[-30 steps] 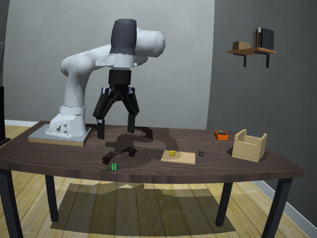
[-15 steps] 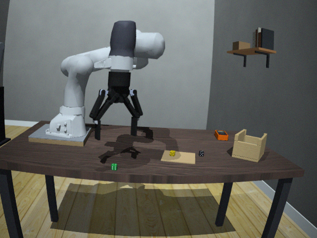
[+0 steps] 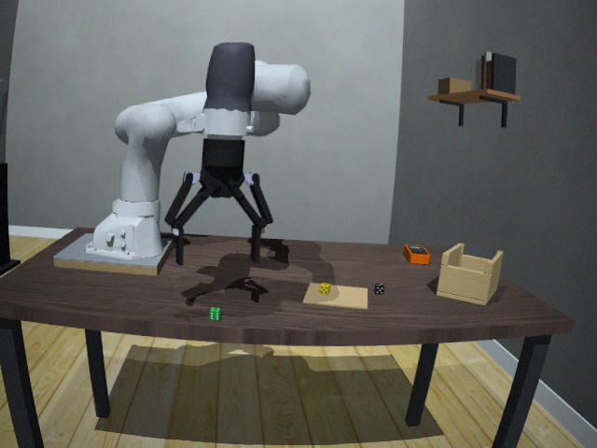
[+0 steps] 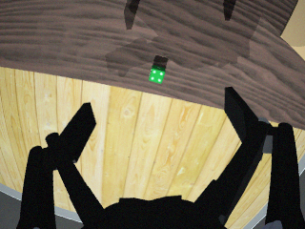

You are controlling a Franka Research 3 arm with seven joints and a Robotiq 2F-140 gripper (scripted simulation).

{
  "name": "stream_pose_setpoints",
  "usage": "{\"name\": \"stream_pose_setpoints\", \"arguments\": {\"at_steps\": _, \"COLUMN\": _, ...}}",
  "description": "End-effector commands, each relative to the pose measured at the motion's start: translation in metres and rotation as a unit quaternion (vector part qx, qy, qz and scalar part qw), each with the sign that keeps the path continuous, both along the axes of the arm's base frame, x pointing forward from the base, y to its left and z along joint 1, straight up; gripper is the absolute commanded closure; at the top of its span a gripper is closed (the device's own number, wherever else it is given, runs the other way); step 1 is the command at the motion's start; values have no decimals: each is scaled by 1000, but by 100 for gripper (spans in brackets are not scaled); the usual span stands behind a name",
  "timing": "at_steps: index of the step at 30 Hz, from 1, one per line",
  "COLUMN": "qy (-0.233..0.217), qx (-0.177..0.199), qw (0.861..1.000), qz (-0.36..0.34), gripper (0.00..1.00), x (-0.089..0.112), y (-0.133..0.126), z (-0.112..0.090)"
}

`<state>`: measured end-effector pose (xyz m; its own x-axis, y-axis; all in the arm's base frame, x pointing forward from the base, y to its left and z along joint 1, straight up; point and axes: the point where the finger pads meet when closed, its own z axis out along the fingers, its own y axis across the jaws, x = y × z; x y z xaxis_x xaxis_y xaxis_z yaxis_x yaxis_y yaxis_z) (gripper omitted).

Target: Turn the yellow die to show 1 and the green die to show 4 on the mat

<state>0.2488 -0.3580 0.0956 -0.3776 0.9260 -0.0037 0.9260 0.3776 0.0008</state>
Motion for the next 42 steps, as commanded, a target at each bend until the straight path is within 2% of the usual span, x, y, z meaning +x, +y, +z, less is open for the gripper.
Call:
{"name": "stream_pose_setpoints", "arguments": {"at_steps": 1, "qy": 1, "qx": 3, "qw": 996, "qz": -87, "gripper": 0, "x": -1, "y": 2, "z": -4}}
{"name": "stream_pose_setpoints", "arguments": {"at_steps": 12, "qy": 1, "qx": 3, "qw": 985, "qz": -175, "gripper": 0, "x": -3, "y": 1, "z": -9}}
{"name": "stream_pose_setpoints", "arguments": {"at_steps": 18, "qy": 1, "qx": 3, "qw": 980, "qz": -201, "gripper": 0, "x": -3, "y": 1, "z": -11}}
{"name": "stream_pose_setpoints", "arguments": {"at_steps": 19, "qy": 1, "qx": 3, "qw": 980, "qz": -201, "gripper": 71, "x": -3, "y": 1, "z": -11}}
{"name": "stream_pose_setpoints", "arguments": {"at_steps": 42, "qy": 1, "qx": 3, "qw": 980, "qz": -201, "gripper": 71, "x": -3, "y": 1, "z": -11}}
